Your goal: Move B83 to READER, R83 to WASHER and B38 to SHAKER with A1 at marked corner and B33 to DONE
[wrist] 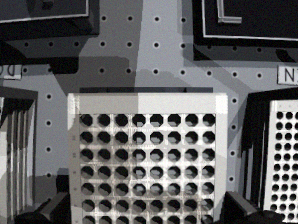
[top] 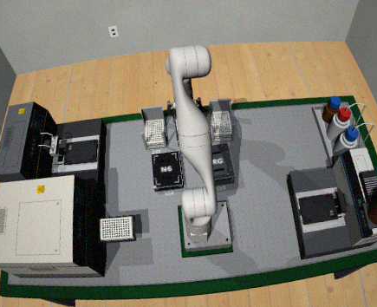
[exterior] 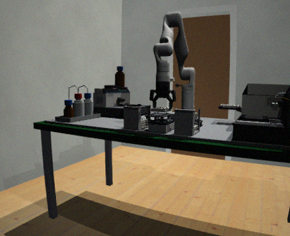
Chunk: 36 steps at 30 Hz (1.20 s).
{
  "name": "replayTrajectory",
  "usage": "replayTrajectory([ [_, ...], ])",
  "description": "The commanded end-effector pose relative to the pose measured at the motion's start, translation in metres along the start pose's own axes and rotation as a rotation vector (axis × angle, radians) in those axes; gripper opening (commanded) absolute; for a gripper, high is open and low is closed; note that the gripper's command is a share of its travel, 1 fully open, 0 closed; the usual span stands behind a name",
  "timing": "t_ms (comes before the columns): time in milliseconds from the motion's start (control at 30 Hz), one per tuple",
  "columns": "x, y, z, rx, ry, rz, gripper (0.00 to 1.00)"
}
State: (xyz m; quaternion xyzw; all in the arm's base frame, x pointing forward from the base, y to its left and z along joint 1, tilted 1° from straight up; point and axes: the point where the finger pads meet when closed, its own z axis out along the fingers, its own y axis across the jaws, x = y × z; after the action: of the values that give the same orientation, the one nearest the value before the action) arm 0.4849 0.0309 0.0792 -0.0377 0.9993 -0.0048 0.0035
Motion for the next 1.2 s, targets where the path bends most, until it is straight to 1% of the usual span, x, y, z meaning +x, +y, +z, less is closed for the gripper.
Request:
replayTrajectory([
  [0,-0.001,0.000,0.005,0.000,-0.002,0.000,0.94],
  [533,-0.001,0.000,0.023,0.000,-0.002,0.000,0.94],
  [1167,-0.001,0.000,0.023,0.000,-0.002,0.000,0.94],
])
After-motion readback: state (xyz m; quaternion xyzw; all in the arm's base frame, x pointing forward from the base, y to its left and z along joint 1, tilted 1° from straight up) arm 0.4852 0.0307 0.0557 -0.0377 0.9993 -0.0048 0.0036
